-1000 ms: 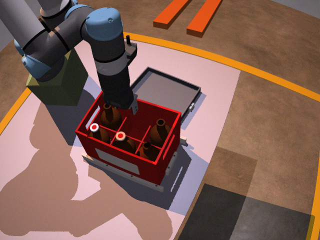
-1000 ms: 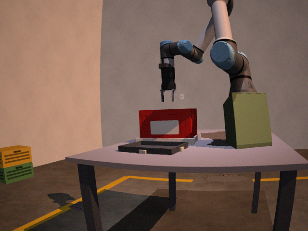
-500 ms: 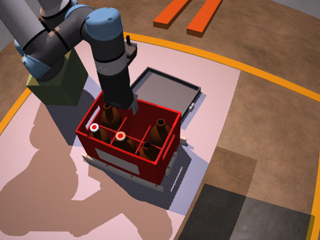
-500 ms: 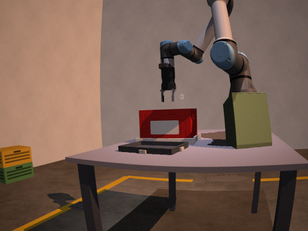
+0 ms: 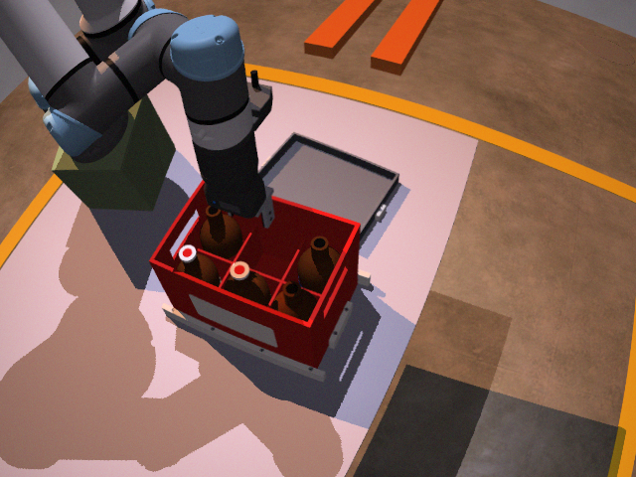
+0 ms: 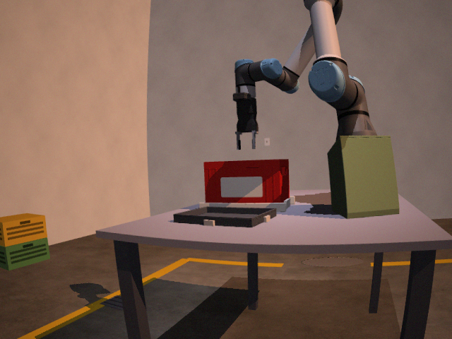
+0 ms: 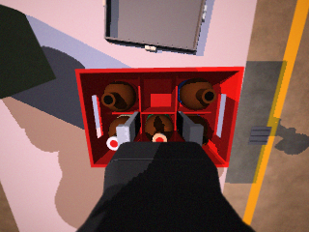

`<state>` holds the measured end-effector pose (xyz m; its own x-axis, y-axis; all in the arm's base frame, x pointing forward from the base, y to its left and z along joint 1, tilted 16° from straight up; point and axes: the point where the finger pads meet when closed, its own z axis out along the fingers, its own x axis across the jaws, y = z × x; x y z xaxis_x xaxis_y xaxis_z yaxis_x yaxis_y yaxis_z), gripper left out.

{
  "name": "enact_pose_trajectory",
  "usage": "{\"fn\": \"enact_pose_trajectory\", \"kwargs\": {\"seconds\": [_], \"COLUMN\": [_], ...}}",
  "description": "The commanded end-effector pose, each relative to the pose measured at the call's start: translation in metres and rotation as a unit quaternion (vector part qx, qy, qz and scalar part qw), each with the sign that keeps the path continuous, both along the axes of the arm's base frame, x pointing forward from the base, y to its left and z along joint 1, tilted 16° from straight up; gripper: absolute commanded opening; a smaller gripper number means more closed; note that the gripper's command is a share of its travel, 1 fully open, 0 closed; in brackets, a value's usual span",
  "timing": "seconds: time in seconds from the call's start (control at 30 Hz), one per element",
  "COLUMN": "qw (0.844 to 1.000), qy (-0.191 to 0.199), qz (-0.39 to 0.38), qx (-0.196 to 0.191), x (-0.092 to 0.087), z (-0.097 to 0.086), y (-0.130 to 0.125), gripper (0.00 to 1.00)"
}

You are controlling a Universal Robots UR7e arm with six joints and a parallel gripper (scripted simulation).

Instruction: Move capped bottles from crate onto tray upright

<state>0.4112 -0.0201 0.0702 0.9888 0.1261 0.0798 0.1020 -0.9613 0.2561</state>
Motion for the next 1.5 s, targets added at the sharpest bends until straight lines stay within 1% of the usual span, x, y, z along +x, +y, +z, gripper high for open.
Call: {"fn": "enact_pose_trajectory", "kwargs": {"seconds": [0.0, 0.07, 0.57, 0.63, 0.67, 1.13, 1.2, 1.23, 1.47], "qw": [1.000, 1.000, 0.995, 0.995, 0.996, 0.984, 0.984, 0.986, 0.977], "qy": [-0.001, -0.001, 0.023, 0.023, 0.022, 0.044, 0.044, 0.044, 0.054], "qz": [0.000, 0.000, 0.092, 0.092, 0.083, 0.169, 0.169, 0.160, 0.203], "qx": [0.000, 0.000, -0.011, -0.011, -0.011, -0.021, -0.021, -0.021, -0.026], "x": [0.000, 0.000, -0.035, -0.035, -0.032, -0.067, -0.067, -0.062, -0.070], "z": [0.000, 0.000, 0.001, 0.001, 0.001, 0.000, 0.000, 0.000, 0.000], "y": [0.000, 0.000, -0.035, -0.035, -0.032, -0.063, -0.063, -0.059, -0.066], "gripper": [1.00, 1.00, 1.00, 1.00, 1.00, 1.00, 1.00, 1.00, 1.00]}}
